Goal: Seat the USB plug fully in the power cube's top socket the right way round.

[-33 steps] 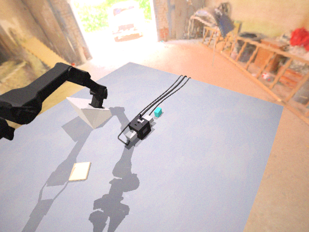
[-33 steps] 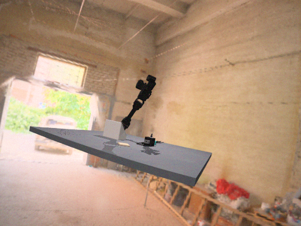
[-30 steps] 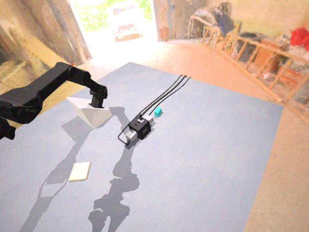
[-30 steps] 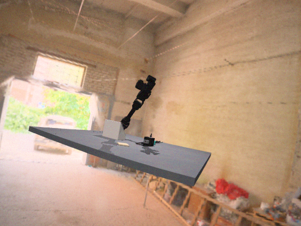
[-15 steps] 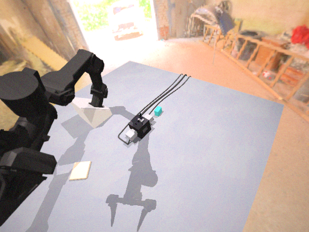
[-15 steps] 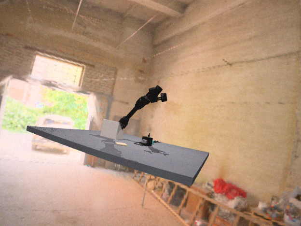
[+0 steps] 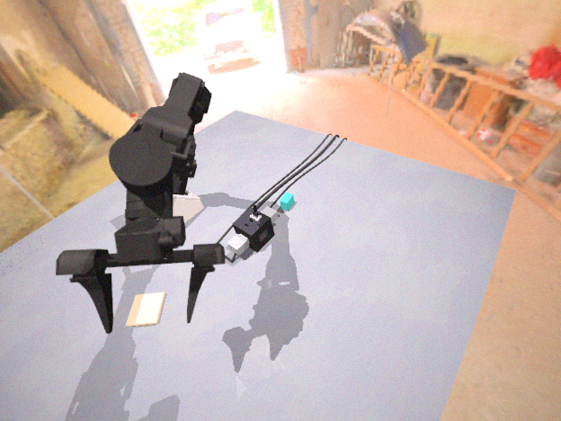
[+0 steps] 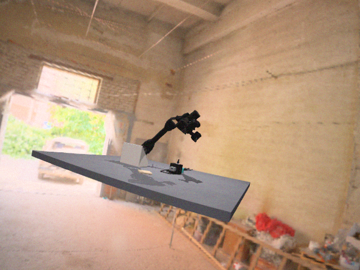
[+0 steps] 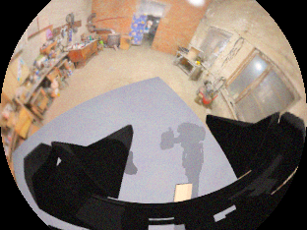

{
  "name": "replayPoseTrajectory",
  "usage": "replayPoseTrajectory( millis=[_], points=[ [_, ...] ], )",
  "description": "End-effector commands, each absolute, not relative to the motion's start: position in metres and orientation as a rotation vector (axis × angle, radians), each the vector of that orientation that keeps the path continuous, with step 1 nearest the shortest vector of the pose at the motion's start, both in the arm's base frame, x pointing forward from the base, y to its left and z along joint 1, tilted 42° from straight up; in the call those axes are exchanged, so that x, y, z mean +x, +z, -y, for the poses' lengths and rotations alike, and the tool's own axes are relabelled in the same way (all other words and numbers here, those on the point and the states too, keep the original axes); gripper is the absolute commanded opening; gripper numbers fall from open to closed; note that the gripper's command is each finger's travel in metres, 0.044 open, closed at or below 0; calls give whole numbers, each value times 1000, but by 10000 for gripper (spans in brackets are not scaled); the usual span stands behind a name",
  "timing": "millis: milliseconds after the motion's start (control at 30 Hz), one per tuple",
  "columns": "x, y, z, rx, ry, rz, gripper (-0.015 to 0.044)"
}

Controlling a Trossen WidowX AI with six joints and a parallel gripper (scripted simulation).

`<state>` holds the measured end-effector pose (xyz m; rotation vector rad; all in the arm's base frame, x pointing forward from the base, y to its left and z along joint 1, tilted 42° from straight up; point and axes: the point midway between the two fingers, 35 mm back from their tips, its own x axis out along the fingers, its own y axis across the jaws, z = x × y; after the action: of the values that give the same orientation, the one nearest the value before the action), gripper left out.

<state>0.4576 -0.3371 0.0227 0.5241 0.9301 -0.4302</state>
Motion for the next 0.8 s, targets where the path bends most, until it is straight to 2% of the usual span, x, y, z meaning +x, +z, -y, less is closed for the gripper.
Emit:
replayPoseTrajectory(
  millis=[0, 400, 767],
  points=[
    [444, 38, 263, 245, -65, -1077, 440],
    [402, 68, 151, -173, 556, -1101, 440],
    [343, 101, 58, -505, 1117, -887, 440]
  ],
)
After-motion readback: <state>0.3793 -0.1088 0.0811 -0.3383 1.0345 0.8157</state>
